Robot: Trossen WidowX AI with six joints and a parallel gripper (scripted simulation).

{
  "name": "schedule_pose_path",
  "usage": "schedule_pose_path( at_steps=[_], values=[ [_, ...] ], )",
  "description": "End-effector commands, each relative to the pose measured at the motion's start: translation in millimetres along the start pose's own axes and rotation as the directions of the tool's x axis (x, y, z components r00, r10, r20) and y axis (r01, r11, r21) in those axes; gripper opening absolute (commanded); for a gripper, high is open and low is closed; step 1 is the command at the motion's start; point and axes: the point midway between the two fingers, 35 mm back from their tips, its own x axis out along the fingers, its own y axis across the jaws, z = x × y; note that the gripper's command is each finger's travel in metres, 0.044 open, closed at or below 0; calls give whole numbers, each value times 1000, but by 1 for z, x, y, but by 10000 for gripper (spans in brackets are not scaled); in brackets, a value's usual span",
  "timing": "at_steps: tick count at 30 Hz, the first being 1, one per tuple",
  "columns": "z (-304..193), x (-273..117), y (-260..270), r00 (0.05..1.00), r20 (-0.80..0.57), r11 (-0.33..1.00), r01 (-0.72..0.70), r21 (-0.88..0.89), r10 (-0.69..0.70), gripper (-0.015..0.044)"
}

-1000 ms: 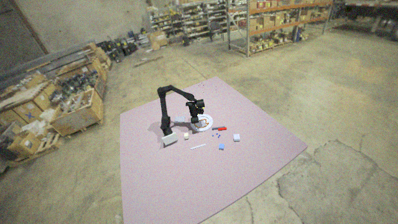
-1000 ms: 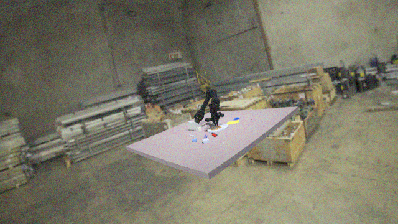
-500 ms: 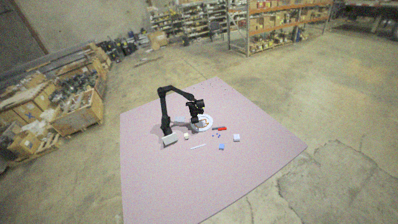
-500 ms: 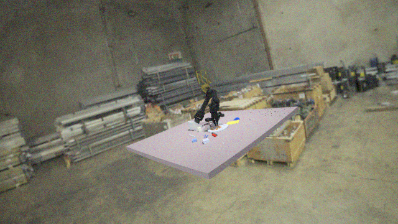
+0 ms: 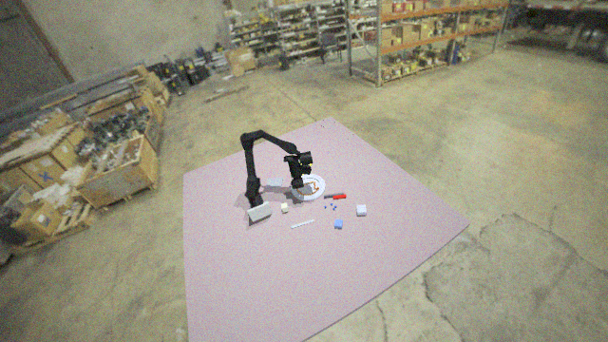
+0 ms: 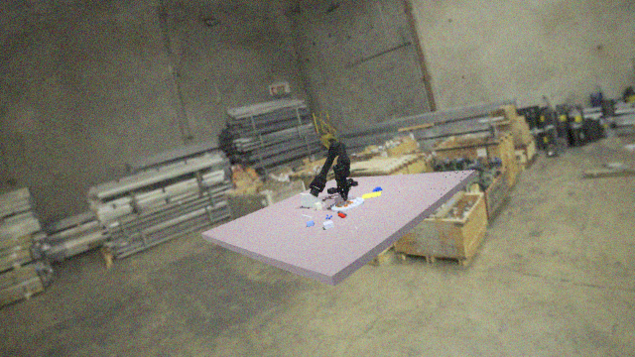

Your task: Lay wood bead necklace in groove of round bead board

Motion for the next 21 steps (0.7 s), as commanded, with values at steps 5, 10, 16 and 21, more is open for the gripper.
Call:
schedule_pose_path(
  at_steps=[5,10,16,21],
  values=[
    [0,0,0,1000,-1,1000,0,-1,0,0],
    [-1,-6,0,1000,-3,1000,-5,5,5,0],
    [-8,-6,8,1000,-3,1000,-5,5,5,0],
    [-9,-6,9,1000,-3,1000,-5,5,5,0]
  ],
)
